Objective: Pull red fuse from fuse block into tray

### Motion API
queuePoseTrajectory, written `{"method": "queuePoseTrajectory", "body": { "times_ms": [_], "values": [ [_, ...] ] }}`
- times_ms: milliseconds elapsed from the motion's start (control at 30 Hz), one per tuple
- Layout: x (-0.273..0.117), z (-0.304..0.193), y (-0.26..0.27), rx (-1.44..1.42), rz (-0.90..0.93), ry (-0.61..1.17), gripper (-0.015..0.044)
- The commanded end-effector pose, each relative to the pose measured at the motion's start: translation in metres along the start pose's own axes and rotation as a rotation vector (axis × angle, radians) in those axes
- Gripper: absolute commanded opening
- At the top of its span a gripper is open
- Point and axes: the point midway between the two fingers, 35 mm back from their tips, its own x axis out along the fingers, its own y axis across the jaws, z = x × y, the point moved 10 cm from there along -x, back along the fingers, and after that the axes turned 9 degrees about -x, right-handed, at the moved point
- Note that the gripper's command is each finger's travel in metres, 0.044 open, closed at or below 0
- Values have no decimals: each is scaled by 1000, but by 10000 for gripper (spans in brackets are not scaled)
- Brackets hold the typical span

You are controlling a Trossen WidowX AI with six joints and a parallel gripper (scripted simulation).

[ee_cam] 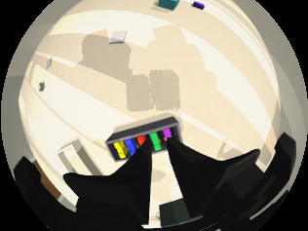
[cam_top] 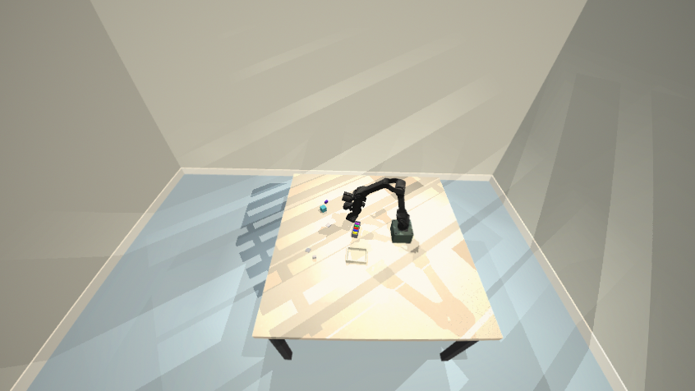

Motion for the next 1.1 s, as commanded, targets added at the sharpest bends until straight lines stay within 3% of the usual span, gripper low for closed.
{"method": "queuePoseTrajectory", "body": {
  "times_ms": [0,1067],
  "values": [
    [17,-20,32,-233,-14,113,74],
    [38,-17,30,-233,-14,113,74]
  ]
}}
